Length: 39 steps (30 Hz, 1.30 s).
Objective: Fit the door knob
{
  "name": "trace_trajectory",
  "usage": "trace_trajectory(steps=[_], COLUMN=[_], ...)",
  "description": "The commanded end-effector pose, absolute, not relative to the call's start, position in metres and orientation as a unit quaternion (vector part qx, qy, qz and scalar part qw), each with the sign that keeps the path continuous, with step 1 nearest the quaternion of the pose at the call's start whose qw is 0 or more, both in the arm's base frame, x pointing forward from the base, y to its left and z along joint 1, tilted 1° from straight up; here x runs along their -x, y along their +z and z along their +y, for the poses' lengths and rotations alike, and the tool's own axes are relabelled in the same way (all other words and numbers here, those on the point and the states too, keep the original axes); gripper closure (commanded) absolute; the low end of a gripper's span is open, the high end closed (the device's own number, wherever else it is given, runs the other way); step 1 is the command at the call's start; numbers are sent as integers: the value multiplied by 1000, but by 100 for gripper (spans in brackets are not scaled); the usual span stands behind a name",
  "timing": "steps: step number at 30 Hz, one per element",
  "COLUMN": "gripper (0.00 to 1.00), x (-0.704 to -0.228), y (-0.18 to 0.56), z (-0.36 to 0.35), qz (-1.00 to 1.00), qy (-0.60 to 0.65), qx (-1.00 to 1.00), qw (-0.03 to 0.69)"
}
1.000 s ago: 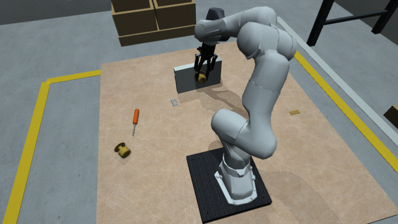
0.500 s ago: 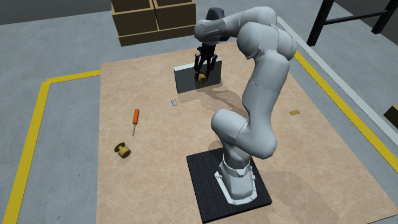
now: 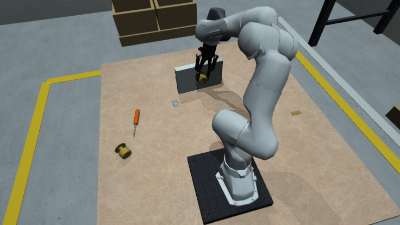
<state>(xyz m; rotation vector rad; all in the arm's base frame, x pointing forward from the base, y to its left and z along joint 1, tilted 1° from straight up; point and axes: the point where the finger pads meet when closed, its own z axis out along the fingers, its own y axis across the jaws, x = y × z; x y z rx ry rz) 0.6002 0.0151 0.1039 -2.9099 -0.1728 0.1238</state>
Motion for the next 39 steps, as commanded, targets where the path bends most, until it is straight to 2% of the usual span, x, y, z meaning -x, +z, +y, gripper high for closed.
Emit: trace_trajectory(steps=[1, 30, 31, 39], gripper=[58, 58, 43, 43], x=[-602, -603, -603, -603], y=[106, 106, 106, 106], z=[15, 15, 15, 15], qz=[-58, -58, -58, -58], qy=[41, 41, 41, 41], qx=[991, 991, 991, 991], qw=[111, 111, 111, 111])
